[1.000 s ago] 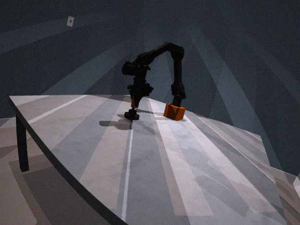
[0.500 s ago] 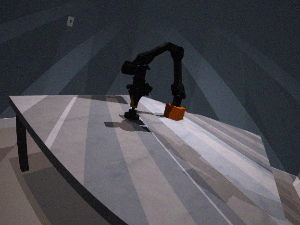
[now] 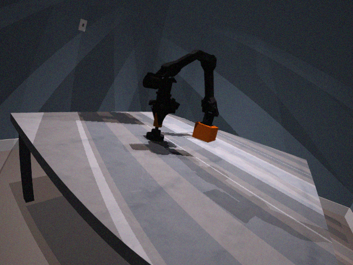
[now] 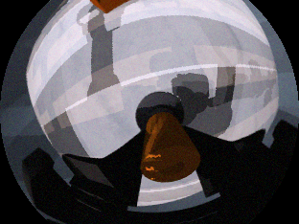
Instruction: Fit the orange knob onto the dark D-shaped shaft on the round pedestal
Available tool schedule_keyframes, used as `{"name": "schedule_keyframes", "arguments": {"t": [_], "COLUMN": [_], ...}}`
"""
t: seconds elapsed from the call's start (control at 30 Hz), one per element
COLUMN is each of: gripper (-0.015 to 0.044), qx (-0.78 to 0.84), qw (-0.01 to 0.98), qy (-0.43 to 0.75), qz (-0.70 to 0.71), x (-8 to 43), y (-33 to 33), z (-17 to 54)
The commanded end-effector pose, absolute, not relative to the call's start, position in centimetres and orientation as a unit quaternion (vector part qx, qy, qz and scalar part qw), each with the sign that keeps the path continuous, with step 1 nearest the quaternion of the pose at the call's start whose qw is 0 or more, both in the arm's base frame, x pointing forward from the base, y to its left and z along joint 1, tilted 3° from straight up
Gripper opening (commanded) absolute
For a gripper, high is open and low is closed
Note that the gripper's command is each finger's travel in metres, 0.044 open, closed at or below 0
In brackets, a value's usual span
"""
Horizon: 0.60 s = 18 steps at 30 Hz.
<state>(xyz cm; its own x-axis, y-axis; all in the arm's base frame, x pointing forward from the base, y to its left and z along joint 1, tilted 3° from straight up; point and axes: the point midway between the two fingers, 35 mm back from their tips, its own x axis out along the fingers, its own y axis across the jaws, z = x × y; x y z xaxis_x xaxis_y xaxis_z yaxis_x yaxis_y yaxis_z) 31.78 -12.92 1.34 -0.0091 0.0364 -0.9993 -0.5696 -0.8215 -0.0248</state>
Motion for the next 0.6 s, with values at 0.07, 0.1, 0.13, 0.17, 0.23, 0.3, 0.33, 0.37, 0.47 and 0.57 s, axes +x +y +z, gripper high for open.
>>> {"name": "schedule_keyframes", "arguments": {"t": [0.07, 0.1, 0.13, 0.17, 0.23, 0.3, 0.33, 0.37, 0.47, 0.57], "gripper": [0.0000, 0.0000, 0.0000, 0.0000, 0.0000, 0.0000, 0.0000, 0.0000, 0.0000, 0.0000], "qx": [-0.671, -0.671, -0.671, -0.671, -0.671, -0.671, -0.671, -0.671, -0.670, -0.661], "qw": [0.220, 0.220, 0.220, 0.220, 0.220, 0.220, 0.220, 0.220, 0.222, 0.249], "qy": [0.199, 0.199, 0.199, 0.199, 0.199, 0.199, 0.199, 0.199, 0.202, 0.229], "qz": [0.680, 0.680, 0.680, 0.680, 0.680, 0.680, 0.680, 0.680, 0.679, 0.670], "x": [31.66, 31.66, 31.66, 31.66, 31.66, 31.67, 31.70, 31.73, 31.82, 31.83], "y": [-12.87, -12.87, -12.87, -12.87, -12.87, -12.90, -12.92, -12.94, -12.98, -12.99], "z": [1.31, 1.31, 1.31, 1.31, 1.31, 1.51, 1.57, 1.63, 1.78, 1.84]}}
